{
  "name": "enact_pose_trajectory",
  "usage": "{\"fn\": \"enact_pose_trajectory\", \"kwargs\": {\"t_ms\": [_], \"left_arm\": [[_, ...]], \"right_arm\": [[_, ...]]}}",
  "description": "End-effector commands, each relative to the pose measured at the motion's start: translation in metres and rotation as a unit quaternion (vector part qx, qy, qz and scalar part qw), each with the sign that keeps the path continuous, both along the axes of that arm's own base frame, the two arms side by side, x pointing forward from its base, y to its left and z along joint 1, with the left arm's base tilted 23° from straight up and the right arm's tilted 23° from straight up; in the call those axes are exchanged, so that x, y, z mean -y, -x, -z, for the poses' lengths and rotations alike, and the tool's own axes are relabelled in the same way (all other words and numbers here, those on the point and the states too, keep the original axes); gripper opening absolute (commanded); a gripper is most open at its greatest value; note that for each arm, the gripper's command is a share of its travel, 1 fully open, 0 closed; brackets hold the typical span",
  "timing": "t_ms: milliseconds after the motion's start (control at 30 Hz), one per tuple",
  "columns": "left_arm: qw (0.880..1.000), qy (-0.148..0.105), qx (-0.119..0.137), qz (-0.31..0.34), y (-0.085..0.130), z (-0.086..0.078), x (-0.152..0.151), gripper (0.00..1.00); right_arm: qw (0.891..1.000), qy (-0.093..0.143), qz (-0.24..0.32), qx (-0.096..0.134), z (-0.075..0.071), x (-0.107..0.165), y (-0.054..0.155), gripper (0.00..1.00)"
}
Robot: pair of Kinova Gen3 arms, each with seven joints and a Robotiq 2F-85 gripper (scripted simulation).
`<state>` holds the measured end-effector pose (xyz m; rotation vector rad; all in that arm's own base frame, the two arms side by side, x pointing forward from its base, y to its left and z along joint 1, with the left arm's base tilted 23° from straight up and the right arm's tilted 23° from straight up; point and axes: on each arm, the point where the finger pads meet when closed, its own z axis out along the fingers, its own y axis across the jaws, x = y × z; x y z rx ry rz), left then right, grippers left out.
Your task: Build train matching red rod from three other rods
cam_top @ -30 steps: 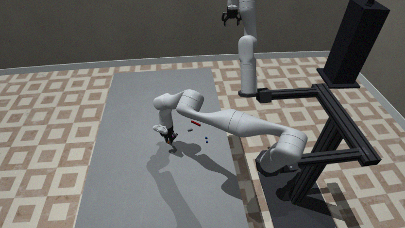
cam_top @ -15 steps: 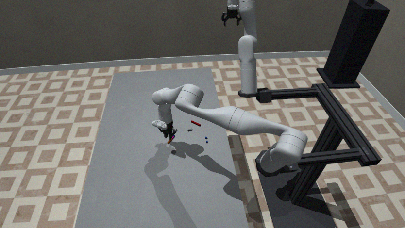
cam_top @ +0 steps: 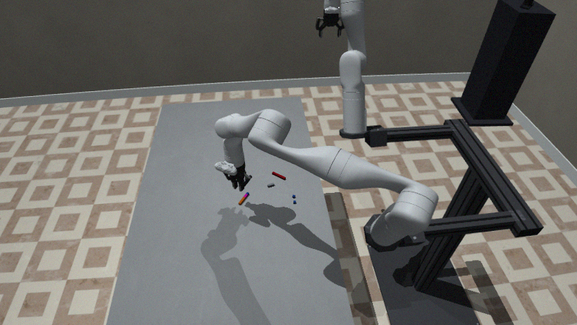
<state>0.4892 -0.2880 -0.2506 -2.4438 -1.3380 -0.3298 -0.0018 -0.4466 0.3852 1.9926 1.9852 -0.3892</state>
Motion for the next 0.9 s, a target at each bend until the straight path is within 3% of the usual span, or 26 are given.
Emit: {"fn": "enact_pose_trajectory", "kwargs": {"t_ms": [0, 867], "left_arm": [[1.0, 0.001, 0.001, 0.0, -0.0005, -0.0022, 0.0015, 1.0], [1.0, 0.001, 0.001, 0.0, -0.0004, -0.0048, 0.0026, 1.0]], "right_arm": [[1.0, 0.001, 0.0, 0.0, -0.0006, 0.0001, 0.0001, 1.0], [1.0, 0.001, 0.0, 0.0, -0.0006, 0.0001, 0.0001, 1.0]]}}
